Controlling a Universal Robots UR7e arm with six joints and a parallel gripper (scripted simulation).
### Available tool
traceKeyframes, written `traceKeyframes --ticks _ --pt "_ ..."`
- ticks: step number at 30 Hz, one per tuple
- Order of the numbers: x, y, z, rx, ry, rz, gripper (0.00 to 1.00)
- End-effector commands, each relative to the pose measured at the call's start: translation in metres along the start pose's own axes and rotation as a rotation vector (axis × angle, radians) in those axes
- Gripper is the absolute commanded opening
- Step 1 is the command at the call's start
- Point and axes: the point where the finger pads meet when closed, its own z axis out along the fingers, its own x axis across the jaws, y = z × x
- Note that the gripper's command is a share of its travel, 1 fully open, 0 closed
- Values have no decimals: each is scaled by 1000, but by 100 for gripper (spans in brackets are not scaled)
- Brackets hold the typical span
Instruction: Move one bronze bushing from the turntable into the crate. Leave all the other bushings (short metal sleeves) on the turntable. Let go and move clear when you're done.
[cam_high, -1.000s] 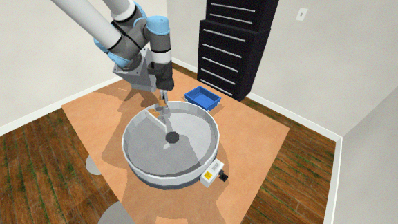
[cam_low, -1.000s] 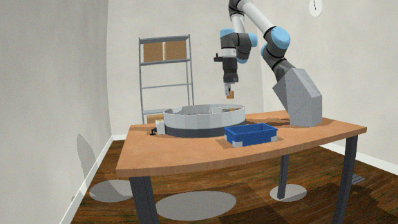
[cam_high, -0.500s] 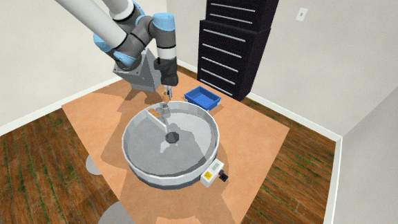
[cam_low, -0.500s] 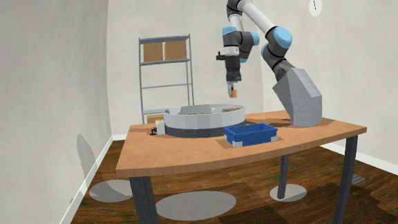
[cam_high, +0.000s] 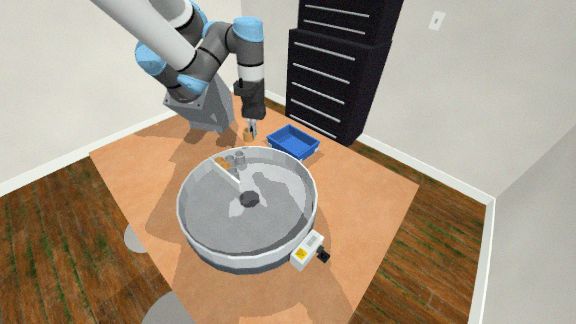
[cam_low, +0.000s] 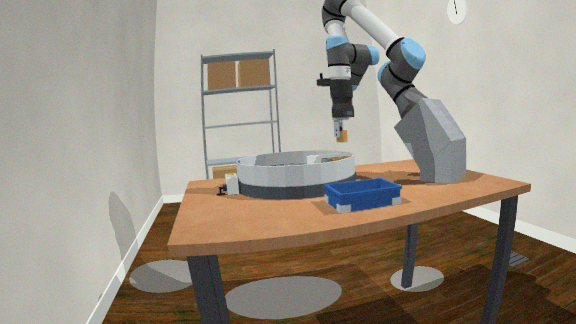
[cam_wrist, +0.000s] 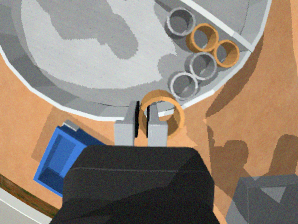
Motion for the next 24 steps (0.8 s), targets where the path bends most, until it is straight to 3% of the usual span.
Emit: traceKeyframes --ticks 1,13,18,24 --pt "-16 34 0 2 1 1 0" --pt "-16 34 0 2 1 1 0" --pt "-38 83 0 1 1 1 0" --pt "-38 83 0 1 1 1 0"
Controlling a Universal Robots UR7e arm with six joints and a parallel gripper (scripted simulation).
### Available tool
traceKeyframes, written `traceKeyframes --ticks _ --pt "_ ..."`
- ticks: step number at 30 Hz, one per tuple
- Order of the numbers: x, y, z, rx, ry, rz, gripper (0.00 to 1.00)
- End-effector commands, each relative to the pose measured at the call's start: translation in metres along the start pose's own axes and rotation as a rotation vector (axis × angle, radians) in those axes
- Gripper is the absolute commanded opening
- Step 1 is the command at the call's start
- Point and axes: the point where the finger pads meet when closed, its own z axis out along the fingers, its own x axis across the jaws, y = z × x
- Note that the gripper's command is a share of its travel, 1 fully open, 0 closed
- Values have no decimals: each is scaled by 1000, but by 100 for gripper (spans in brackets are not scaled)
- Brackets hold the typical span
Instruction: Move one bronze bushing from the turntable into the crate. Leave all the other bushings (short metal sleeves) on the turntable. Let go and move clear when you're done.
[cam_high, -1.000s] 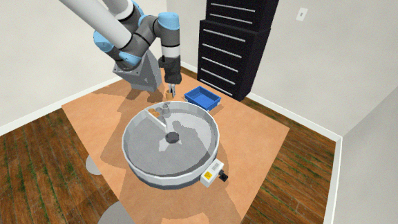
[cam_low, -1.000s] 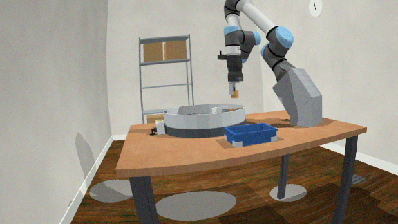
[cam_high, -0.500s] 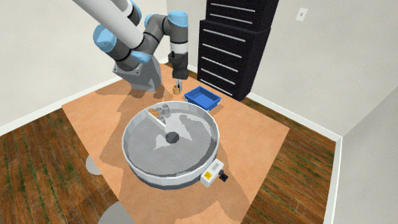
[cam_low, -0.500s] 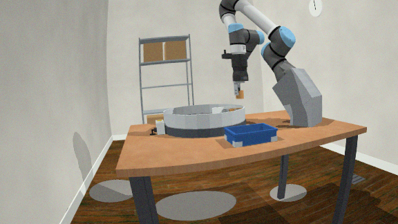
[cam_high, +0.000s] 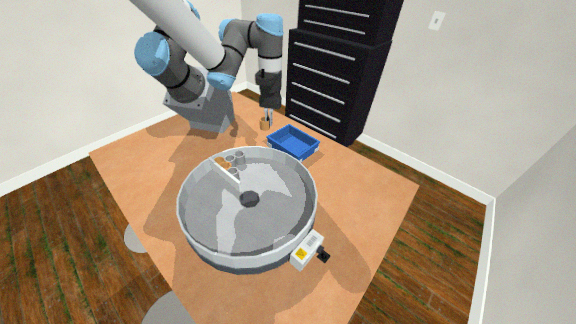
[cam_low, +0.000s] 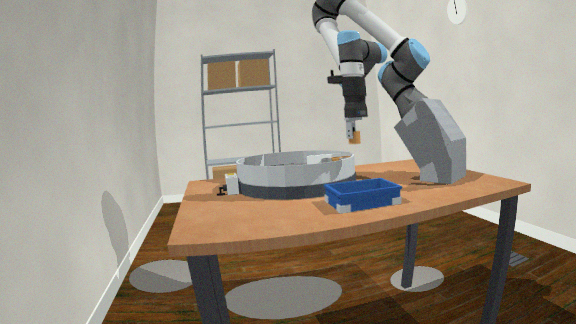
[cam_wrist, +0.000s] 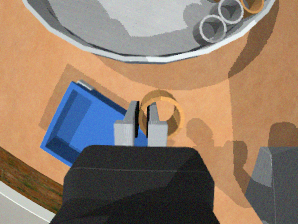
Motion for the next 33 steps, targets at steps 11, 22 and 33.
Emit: traceKeyframes --ticks 11,22,33 --pt "-24 51 0 1 1 1 0" --pt "-24 51 0 1 1 1 0" --pt "-45 100 0 1 1 1 0"
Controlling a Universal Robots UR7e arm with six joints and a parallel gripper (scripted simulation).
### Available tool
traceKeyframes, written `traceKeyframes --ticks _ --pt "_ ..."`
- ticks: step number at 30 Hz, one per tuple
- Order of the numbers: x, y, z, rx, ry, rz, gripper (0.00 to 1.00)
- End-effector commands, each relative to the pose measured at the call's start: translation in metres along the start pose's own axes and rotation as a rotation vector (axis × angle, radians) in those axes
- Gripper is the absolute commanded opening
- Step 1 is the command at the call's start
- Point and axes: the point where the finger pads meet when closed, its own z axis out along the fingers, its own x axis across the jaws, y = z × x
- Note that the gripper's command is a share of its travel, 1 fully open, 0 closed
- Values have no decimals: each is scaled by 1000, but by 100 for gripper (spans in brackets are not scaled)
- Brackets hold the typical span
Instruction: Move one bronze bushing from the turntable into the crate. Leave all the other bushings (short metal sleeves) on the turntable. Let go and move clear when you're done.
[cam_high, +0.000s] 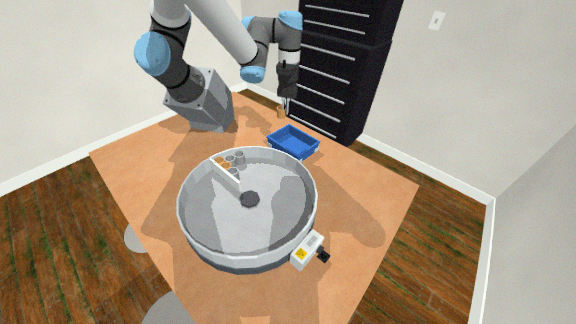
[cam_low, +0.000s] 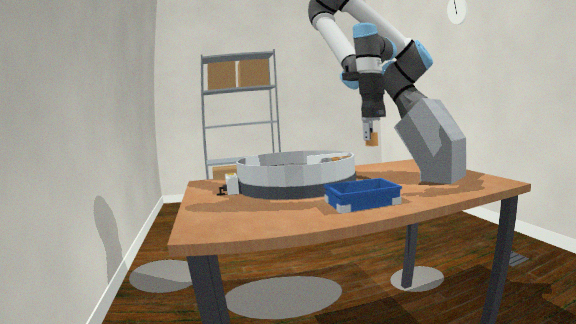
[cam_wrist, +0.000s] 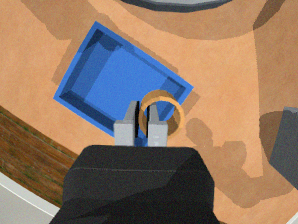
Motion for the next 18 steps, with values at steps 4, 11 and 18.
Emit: traceKeyframes --ticks 4,11,18 --pt "-3 4 0 1 1 1 0" --pt "-3 4 19 1 1 1 0" --pt "-3 4 24 1 1 1 0"
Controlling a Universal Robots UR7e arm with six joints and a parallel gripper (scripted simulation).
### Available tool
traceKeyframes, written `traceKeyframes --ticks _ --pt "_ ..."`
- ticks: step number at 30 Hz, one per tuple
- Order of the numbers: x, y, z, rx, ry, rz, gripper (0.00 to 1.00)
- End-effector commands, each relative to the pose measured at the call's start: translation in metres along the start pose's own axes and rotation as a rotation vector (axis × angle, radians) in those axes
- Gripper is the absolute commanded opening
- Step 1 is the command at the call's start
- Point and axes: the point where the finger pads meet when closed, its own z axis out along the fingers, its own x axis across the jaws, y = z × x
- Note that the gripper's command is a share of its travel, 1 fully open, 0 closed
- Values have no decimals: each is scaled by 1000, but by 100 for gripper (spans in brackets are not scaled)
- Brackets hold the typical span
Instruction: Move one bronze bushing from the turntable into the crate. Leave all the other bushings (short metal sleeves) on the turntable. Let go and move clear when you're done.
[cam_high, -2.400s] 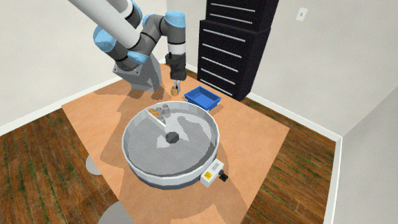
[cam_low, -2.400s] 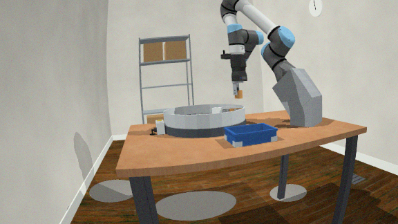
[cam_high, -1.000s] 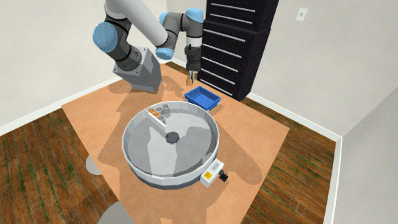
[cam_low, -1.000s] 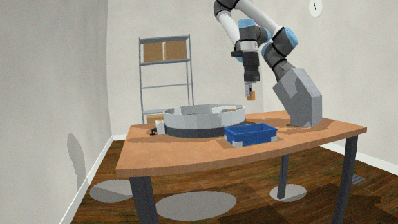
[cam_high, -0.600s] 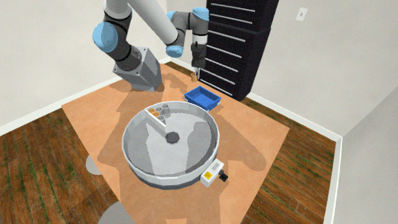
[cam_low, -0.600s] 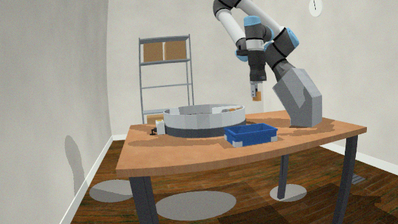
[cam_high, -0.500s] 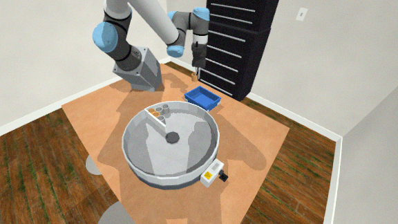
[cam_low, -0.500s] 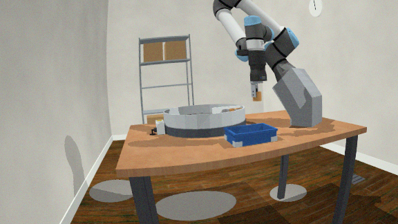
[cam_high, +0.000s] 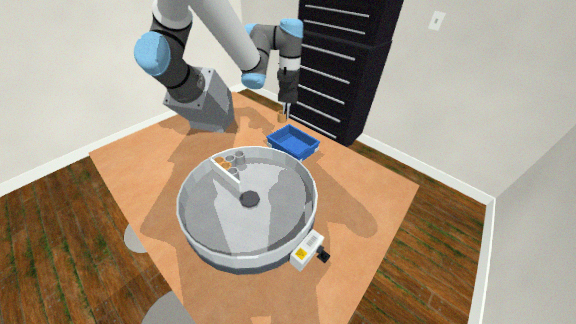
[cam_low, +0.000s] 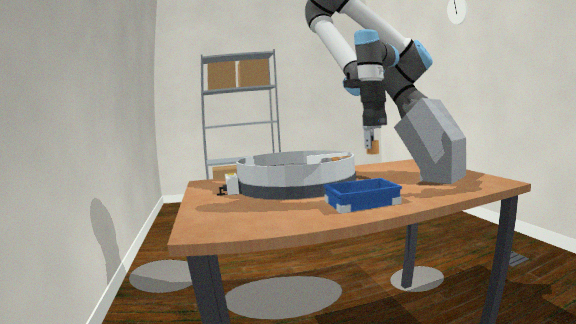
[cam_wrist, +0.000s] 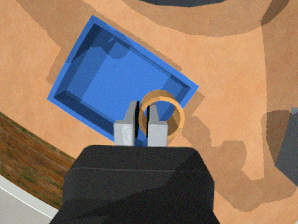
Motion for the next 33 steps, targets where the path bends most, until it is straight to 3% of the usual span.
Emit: traceKeyframes --ticks 1,6,11,23,28,33 --pt "-1 0 1 0 -2 0 0" --pt "-1 0 1 0 -2 0 0" --pt "-1 0 25 0 -2 0 0" --pt "-1 0 25 0 -2 0 0" --pt "-1 1 48 0 -1 1 0" --pt "-1 1 48 0 -1 1 0"
